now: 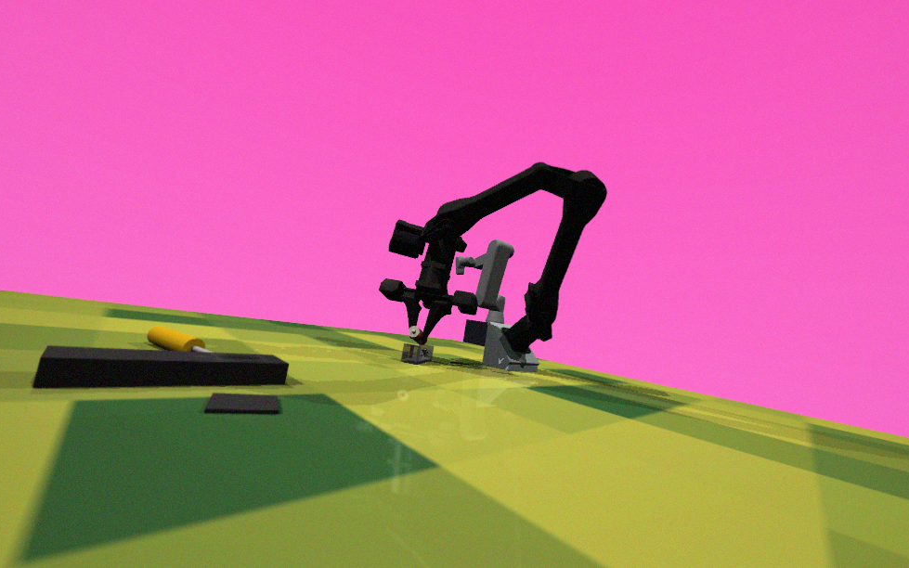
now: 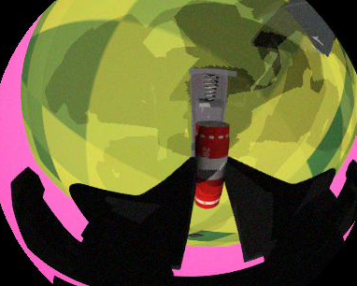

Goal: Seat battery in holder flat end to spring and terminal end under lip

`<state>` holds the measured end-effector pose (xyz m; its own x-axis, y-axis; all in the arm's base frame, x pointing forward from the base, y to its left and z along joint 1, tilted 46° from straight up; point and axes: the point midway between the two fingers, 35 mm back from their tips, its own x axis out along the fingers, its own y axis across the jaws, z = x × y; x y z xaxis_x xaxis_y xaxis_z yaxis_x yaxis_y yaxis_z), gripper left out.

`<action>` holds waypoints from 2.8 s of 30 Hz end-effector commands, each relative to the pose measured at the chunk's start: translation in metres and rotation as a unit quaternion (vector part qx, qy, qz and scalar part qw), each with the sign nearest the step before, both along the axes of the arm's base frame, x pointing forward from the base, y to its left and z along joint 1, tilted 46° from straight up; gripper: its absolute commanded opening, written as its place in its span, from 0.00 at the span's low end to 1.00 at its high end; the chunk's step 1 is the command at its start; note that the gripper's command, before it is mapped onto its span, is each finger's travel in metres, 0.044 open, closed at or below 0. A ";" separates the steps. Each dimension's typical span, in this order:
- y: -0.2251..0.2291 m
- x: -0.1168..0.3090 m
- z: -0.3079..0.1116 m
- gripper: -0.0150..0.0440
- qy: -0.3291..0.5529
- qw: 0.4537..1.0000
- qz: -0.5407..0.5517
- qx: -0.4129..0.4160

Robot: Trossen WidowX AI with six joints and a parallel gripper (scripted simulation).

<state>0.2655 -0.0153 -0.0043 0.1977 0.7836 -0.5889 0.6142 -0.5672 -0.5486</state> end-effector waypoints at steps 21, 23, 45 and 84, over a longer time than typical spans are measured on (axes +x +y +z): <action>0.008 -0.007 -0.015 0.37 -0.059 0.994 -0.069 0.066; 0.009 -0.008 -0.016 0.37 -0.065 0.993 -0.074 0.071; 0.006 -0.021 -0.024 0.37 -0.073 0.991 -0.089 0.068; 0.010 -0.021 -0.031 0.37 -0.009 1.000 -0.027 -0.001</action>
<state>0.2472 -0.0069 -0.0313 0.2974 0.7819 -0.5478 0.5952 -0.6005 -0.5340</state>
